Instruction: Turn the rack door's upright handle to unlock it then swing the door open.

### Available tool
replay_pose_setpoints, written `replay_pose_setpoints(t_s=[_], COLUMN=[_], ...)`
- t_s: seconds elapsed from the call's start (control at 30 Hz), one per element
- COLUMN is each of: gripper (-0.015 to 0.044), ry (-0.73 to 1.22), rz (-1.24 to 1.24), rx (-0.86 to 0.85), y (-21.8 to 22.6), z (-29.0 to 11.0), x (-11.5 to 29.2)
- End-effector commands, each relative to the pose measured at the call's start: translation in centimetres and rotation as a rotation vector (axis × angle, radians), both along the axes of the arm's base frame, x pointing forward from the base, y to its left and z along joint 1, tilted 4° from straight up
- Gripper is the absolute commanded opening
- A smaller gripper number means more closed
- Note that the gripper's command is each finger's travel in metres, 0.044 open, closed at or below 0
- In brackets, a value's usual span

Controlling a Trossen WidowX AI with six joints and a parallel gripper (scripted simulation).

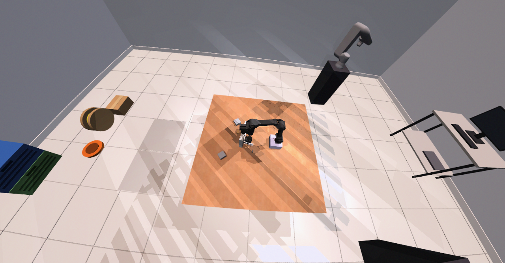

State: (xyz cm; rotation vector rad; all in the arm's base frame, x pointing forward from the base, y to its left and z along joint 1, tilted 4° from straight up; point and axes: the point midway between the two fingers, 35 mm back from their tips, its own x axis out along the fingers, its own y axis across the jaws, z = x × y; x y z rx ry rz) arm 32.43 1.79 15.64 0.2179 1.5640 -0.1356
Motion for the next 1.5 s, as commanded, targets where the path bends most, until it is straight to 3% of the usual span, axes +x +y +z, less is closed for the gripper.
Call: replay_pose_setpoints(t_s=[0.0, 1.37, 1.47], gripper=[0.0289, 0.0289, 0.0211], ry=[0.008, 0.008, 0.008], rz=[-0.003, -0.003, -0.003], rx=[0.005, 0.005, 0.005], y=[0.1, 0.5, 0.5], z=[-0.5, -6.9, -6.9], x=[0.0, -0.1, -0.1])
